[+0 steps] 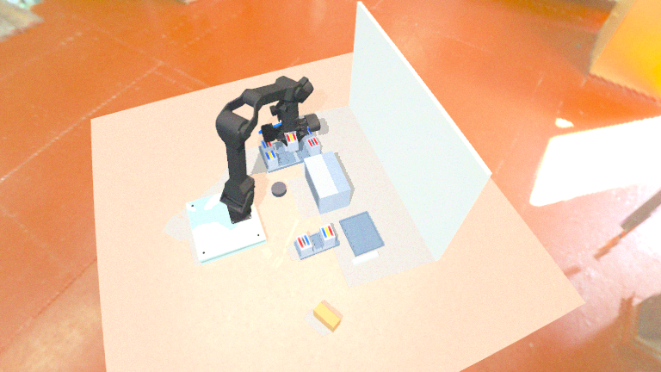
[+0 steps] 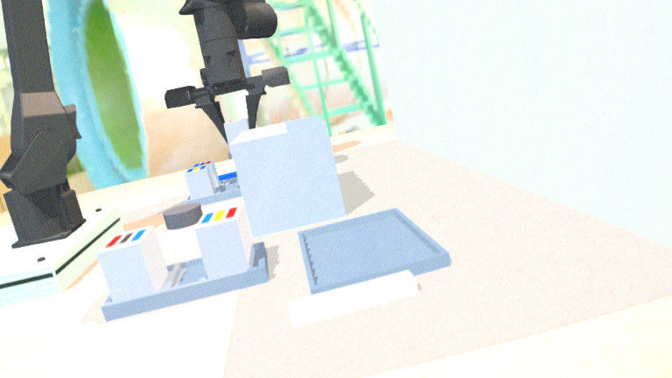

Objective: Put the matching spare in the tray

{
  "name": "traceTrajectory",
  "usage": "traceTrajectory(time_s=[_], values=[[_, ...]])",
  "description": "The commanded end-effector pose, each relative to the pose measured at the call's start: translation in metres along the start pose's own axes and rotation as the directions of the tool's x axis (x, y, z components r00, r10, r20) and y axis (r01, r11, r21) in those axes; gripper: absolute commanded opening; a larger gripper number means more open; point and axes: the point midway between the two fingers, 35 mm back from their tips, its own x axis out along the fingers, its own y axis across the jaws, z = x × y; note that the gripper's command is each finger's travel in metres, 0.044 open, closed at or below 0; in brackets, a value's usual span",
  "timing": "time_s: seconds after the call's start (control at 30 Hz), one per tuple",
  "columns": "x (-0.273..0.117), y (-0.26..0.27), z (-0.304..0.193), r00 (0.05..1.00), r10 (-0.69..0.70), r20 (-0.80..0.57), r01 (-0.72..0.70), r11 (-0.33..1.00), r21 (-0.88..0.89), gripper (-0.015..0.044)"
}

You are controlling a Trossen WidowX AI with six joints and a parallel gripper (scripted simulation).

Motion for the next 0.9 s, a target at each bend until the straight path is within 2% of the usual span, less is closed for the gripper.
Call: traceTrajectory(time_s=[0.0, 0.23, 0.7, 0.87], values=[[-0.018, 0.001, -0.001, 1.0, -0.007, -0.001, 0.007, 1.0, 0.002, 0.0], [-0.023, 0.0, 0.0, 1.0, -0.009, 0.007, 0.009, 1.0, 0.003, 0.0], [-0.086, -0.002, -0.008, 1.0, -0.008, 0.0, 0.008, 1.0, 0.004, 0.0], [-0.092, -0.004, -0.011, 1.0, -0.007, -0.001, 0.007, 1.0, 0.002, 0.0]])
